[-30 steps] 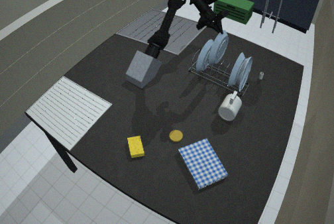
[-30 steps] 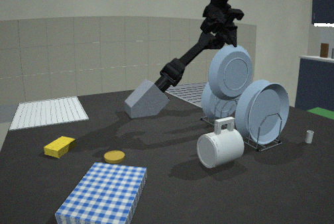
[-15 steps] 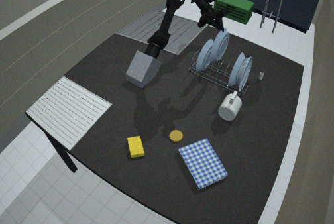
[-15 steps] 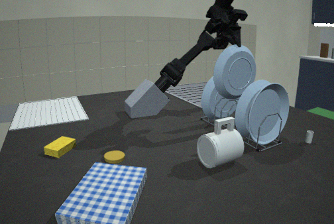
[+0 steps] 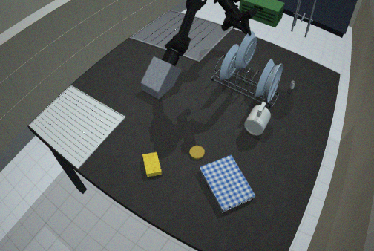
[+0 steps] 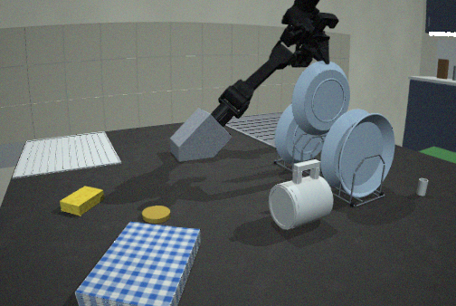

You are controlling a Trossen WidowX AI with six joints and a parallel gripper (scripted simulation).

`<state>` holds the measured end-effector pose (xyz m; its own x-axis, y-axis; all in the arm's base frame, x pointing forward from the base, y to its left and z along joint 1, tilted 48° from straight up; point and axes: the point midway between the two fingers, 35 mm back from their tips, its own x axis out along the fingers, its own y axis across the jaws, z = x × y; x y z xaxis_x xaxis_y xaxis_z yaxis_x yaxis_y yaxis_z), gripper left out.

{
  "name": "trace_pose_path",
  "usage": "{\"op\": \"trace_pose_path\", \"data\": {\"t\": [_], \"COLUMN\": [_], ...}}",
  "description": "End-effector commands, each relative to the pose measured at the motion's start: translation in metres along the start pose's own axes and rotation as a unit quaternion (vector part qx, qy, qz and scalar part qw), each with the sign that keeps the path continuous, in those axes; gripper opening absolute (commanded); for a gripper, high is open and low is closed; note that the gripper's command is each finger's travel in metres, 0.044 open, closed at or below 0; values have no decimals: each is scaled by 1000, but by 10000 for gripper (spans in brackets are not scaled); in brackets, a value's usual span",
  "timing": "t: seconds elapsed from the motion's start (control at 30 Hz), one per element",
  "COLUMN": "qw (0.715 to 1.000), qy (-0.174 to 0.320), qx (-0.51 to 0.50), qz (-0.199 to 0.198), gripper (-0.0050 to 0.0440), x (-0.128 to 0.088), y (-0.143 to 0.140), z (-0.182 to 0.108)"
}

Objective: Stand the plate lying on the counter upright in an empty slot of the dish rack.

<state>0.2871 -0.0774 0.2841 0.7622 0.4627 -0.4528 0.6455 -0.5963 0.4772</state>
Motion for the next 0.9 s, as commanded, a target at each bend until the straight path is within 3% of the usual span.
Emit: {"op": "trace_pose_path", "data": {"t": [0.0, 0.87], "qw": [1000, 1000], "qy": [-1, 2], "qx": [0, -12], "qz": [2, 18], "gripper": [0, 0], "x": [0, 3], "y": [1, -2], "z": [1, 0]}}
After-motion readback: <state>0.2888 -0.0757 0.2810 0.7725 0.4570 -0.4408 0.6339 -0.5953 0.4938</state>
